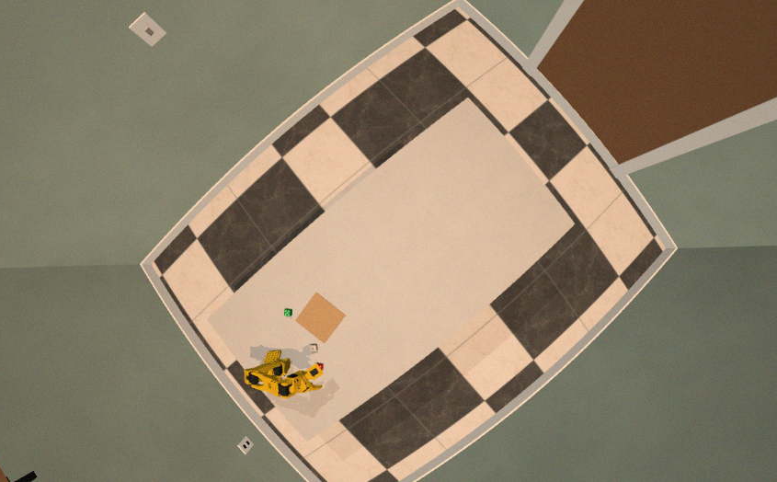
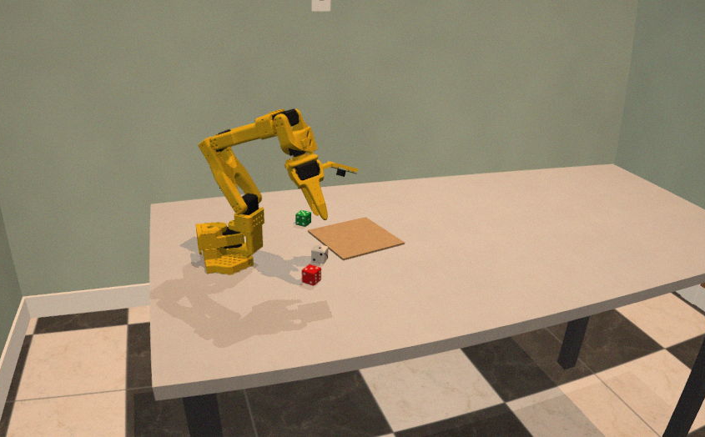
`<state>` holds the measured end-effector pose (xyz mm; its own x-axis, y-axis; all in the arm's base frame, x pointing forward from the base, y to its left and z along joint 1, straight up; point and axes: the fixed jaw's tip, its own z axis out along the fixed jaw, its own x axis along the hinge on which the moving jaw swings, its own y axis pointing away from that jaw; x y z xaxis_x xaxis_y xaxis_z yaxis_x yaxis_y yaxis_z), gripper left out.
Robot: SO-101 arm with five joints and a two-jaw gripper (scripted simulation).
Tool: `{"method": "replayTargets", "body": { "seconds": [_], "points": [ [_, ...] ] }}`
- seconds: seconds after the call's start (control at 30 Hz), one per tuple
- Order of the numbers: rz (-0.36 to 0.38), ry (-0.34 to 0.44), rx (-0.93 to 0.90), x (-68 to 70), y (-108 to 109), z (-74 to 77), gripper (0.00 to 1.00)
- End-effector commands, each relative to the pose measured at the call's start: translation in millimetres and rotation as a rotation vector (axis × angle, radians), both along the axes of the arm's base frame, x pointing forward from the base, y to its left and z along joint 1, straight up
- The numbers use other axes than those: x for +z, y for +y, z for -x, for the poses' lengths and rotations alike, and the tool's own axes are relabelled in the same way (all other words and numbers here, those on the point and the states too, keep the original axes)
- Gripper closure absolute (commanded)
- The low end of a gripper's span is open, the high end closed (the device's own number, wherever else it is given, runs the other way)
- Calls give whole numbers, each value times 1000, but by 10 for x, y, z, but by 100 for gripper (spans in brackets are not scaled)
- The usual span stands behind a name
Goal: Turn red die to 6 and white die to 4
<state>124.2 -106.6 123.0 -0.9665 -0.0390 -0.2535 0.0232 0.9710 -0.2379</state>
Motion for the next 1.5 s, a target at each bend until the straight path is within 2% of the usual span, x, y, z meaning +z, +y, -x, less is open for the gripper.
{"method": "replayTargets", "body": {
  "seconds": [0.0, 0.13, 0.2, 0.47, 0.7, 1.03, 1.47],
  "points": [
    [-47, -38, -145, 52, -12, -64, 69],
    [-105, -48, -286, 38, -14, -102, 69],
    [-105, -48, -286, 38, -14, -102, 69],
    [-195, -59, -531, 7, -22, -167, 69],
    [-242, -62, -678, -15, -28, -205, 69],
    [-264, -62, -756, -27, -32, -224, 69],
    [-270, -53, -768, -44, -32, -227, 69]
  ]
}}
